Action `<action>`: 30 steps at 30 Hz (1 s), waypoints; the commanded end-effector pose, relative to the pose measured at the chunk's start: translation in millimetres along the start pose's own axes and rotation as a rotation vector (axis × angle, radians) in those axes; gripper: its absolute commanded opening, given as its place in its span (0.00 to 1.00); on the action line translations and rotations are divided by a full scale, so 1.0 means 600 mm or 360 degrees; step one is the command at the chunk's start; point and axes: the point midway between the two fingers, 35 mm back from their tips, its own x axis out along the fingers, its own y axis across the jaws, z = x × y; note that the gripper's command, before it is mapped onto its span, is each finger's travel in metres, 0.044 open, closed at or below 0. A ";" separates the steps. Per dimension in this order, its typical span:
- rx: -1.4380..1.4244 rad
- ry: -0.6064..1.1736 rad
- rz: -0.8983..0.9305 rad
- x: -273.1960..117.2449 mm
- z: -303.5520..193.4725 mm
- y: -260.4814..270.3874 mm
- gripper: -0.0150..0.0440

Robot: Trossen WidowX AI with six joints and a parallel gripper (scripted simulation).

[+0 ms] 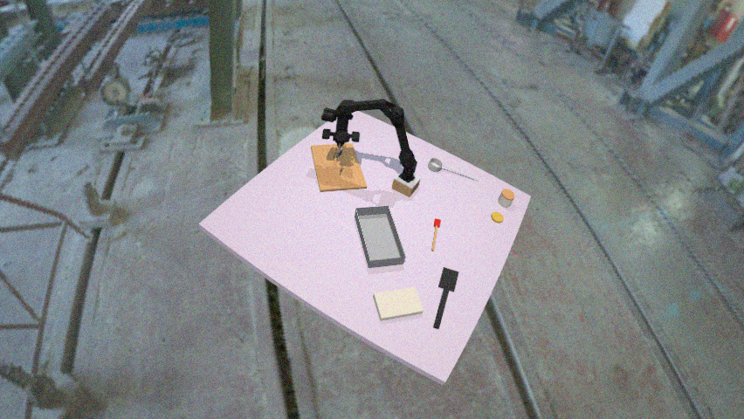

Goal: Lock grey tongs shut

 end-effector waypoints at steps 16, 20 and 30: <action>0.0017 0.0885 0.0127 0.013 0.022 0.010 0.00; 0.0008 0.1112 0.0083 0.005 0.031 0.006 0.00; -0.0008 0.1363 -0.0004 -0.009 0.045 0.001 0.00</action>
